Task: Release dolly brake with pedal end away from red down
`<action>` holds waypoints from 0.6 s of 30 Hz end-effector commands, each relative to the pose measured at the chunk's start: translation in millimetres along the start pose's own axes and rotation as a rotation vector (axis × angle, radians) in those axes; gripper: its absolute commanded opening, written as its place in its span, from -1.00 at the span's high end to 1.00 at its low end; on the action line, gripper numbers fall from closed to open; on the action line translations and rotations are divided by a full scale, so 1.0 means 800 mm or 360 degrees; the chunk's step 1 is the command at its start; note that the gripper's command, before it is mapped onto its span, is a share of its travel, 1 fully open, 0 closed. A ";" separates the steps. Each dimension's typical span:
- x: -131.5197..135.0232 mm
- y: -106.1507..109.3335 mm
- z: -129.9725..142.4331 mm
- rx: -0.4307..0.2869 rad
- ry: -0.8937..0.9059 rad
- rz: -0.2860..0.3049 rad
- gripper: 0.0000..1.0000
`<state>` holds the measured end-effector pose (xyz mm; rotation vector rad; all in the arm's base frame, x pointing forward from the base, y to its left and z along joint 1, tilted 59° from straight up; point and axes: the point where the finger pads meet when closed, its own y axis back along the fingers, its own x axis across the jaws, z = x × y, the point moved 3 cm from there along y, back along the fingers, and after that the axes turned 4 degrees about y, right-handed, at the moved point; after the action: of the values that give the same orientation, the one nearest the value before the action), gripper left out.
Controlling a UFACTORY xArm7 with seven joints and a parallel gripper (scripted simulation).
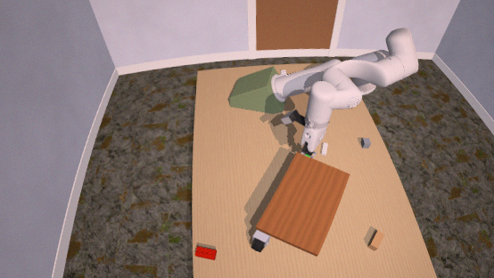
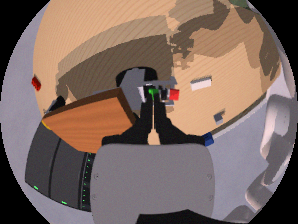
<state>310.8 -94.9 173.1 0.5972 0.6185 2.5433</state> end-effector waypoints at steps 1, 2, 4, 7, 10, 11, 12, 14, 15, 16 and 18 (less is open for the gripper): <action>-0.004 0.043 0.001 -0.0002 0.0003 -0.0028 1.00; -0.004 0.043 0.001 -0.0002 0.0003 -0.0028 1.00; -0.004 0.048 0.001 -0.0002 0.0003 -0.0028 1.00; -0.003 0.063 0.001 -0.0002 0.0003 -0.0028 1.00; -0.003 0.073 0.001 -0.0002 0.0003 -0.0028 1.00; -0.003 0.075 0.001 -0.0002 0.0003 -0.0028 1.00; -0.003 0.077 0.001 -0.0002 0.0003 -0.0028 1.00; -0.003 0.078 0.001 -0.0002 0.0003 -0.0028 1.00; -0.003 0.079 0.001 -0.0002 0.0003 -0.0028 1.00; -0.003 0.079 0.001 -0.0002 0.0003 -0.0028 1.00; -0.003 0.079 0.001 -0.0002 0.0003 -0.0028 1.00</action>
<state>293.8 -142.5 202.7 0.5889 0.6203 2.5303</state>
